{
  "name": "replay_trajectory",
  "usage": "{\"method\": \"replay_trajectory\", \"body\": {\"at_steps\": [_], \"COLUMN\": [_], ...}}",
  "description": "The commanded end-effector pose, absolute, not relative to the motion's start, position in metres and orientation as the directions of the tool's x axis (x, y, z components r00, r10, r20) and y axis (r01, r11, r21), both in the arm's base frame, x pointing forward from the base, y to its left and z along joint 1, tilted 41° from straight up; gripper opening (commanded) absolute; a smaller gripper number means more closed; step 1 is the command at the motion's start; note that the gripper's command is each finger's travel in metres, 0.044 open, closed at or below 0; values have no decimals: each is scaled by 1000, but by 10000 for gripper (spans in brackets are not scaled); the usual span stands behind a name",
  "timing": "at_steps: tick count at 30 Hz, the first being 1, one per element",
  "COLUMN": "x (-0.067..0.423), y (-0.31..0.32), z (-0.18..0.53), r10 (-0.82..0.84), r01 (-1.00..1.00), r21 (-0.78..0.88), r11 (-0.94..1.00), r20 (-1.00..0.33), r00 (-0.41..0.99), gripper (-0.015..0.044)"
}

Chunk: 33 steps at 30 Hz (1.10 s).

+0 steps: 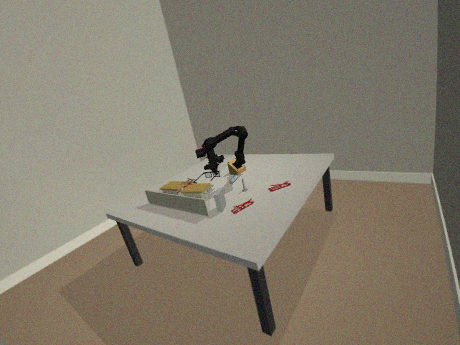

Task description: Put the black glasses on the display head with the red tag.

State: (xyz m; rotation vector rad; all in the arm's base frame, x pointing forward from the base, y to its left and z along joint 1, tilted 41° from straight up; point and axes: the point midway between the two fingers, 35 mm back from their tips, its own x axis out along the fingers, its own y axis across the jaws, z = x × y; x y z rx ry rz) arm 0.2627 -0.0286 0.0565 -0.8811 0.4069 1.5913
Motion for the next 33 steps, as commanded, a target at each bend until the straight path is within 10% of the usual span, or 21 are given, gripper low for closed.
{"method": "replay_trajectory", "body": {"at_steps": [1, 33], "x": [260, 263], "y": [-26, -8], "z": [54, 42], "r10": [704, 674], "r01": [-945, -945], "r21": [-266, -255], "r11": [-189, -205], "r20": [-708, -737], "r00": [58, 53], "gripper": [0, 0]}}
